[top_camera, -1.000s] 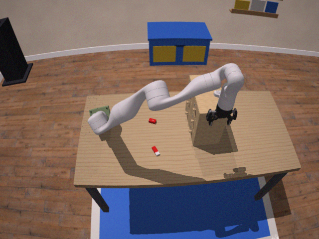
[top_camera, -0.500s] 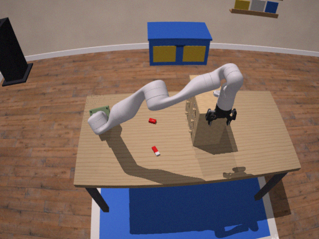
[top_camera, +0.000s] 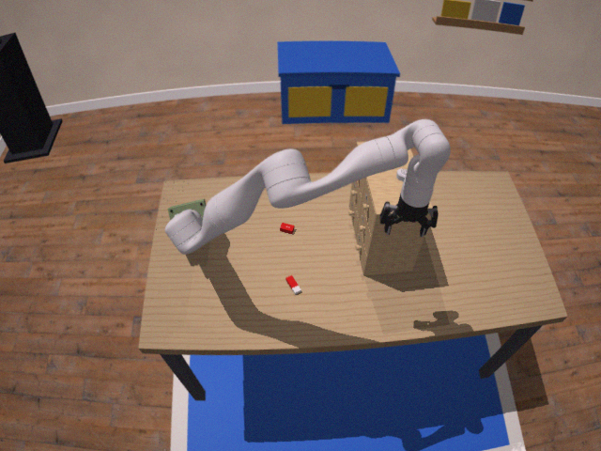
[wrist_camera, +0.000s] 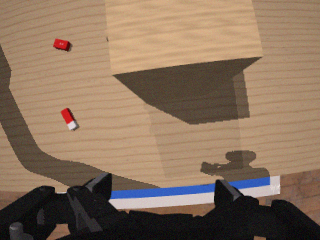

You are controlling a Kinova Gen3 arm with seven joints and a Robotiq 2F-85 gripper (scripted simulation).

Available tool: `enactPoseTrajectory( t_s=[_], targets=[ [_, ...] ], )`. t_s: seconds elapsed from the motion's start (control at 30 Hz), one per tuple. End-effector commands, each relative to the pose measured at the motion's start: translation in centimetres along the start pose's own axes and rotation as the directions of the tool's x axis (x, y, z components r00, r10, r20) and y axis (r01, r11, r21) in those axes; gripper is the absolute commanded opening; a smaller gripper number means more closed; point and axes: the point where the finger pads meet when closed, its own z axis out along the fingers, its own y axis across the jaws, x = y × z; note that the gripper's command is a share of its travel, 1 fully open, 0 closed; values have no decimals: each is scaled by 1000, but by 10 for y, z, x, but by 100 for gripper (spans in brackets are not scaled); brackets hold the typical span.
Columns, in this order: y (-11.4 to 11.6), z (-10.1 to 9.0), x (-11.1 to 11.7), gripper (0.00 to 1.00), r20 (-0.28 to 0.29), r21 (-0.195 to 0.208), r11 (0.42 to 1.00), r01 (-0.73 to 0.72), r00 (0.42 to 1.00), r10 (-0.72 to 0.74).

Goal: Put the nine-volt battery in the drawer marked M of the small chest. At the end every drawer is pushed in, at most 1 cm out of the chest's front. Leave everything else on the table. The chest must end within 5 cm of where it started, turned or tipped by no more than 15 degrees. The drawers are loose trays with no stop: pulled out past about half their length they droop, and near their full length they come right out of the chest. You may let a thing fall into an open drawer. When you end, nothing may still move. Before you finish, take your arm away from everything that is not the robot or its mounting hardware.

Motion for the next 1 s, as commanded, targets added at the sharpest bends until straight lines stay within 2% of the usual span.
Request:
enactPoseTrajectory(
  t_s=[0.0, 0.47, 0.87, 0.97],
  targets=[
    [-9, -1, 4, 100, -5, -4, 1000, -17, 1000, 16],
    [-48, 20, 29, 100, -5, -4, 977, -212, 977, 212],
    [-100, 49, 63, 100, -6, -3, 888, -460, 888, 460],
    [-105, 52, 66, 100, -6, -2, 877, -481, 877, 481]
  ],
)
